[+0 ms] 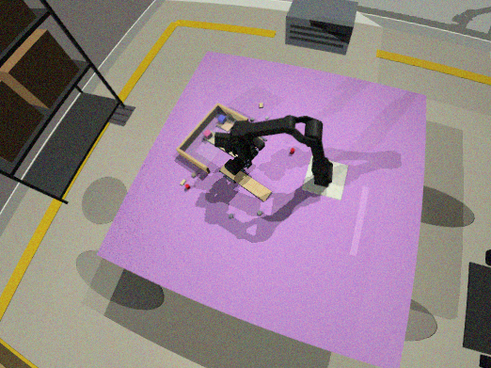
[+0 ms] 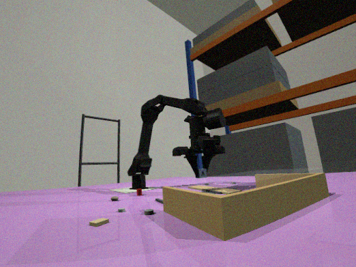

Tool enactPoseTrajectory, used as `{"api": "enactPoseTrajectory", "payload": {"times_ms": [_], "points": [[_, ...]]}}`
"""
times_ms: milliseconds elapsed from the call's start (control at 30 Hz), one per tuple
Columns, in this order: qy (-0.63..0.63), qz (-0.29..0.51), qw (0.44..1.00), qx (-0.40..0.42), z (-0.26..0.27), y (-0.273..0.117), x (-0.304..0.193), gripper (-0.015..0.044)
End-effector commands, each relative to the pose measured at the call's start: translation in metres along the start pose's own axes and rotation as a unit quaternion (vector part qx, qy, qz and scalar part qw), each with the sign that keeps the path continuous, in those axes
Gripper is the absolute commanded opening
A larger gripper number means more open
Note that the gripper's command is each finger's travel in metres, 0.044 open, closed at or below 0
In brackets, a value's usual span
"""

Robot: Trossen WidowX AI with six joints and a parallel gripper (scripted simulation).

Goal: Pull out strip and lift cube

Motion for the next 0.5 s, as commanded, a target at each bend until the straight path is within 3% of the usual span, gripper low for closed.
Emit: {"api": "enactPoseTrajectory", "payload": {"times_ms": [0,300,467], "points": [[-0.003,-0.001,1.0,0.002,-0.006,0.0,-0.011,0.0],[-0.003,0.0,1.0,0.001,-0.018,0.002,-0.032,0.0],[-0.003,0.0,1.0,0.001,-0.018,-0.02,-0.031,0.0]]}}
Point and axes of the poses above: the point midway between the two fingers, 35 mm back from their tips, its own y axis out along the fingers, its own z axis across the jaws, x = y × z, the point moved 6 cm from there along -y, back along the fingers, and after that the axes turned 3 degrees about -y, right-handed, at the moved point
